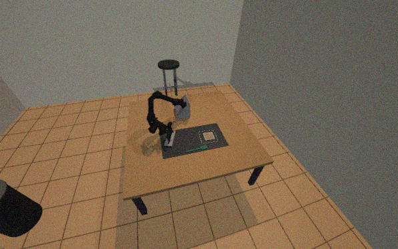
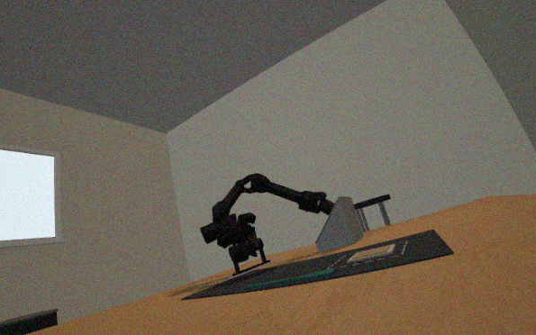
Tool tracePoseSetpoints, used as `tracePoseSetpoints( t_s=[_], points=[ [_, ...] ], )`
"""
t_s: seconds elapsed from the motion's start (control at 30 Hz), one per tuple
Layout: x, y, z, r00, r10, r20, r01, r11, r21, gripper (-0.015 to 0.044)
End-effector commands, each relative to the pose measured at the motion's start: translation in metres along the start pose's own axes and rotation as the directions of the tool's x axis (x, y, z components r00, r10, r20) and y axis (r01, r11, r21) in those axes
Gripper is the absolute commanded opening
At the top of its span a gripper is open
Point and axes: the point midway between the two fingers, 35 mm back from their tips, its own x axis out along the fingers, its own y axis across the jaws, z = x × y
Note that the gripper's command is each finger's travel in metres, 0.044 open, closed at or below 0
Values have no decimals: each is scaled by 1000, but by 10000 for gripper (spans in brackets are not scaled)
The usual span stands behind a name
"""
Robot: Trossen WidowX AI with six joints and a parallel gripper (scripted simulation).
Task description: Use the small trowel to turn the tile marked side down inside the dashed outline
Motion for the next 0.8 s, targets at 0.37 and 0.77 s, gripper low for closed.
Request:
tracePoseSetpoints(
  t_s=[0.37,0.77],
  points=[
    [12,-14,4,1000,1,6,-1,1000,-17,0],
    [13,-14,4,1000,1,6,-1,1000,-17,262]
  ],
)
